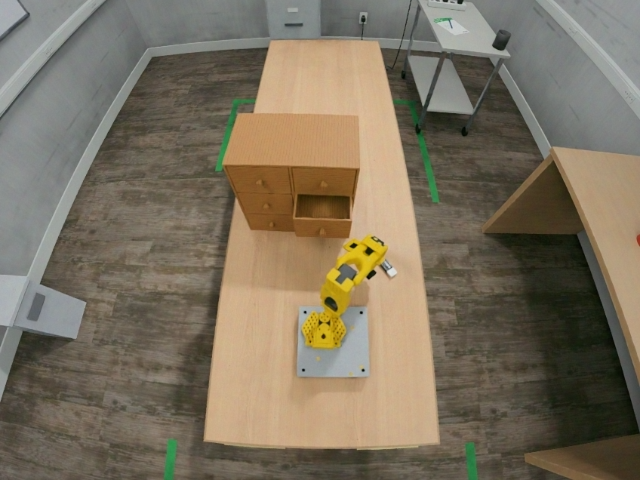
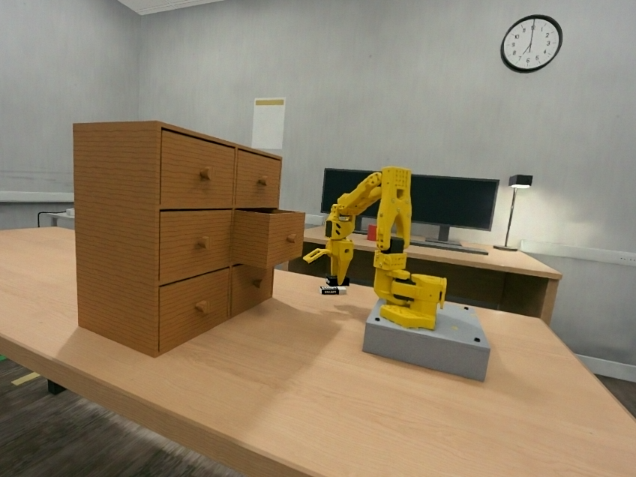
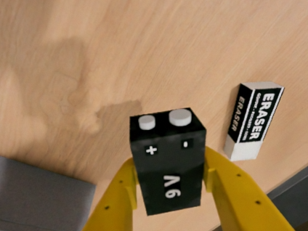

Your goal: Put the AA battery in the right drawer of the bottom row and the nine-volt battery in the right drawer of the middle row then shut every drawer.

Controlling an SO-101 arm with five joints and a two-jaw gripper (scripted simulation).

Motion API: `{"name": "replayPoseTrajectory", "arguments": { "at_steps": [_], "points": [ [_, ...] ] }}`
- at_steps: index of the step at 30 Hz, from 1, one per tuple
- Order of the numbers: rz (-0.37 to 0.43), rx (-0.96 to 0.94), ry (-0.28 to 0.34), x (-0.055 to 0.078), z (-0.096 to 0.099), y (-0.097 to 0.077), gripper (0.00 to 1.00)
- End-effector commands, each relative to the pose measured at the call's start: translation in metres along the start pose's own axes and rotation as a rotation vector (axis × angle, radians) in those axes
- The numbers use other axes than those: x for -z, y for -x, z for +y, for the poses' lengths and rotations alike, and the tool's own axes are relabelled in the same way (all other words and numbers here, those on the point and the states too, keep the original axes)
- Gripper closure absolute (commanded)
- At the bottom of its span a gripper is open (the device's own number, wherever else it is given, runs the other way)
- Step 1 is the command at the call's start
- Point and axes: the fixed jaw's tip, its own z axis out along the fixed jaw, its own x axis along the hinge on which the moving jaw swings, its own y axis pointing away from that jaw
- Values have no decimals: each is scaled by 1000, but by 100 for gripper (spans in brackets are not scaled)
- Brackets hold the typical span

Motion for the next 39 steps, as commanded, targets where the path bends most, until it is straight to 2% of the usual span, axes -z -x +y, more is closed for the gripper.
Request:
{"name": "replayPoseTrajectory", "arguments": {
  "at_steps": [1,4,39],
  "points": [
    [-9,1,-32,7,-5,1,100],
    [-9,1,-32,7,-5,1,100],
    [-21,-646,-28,7,11,21,100]
  ]
}}
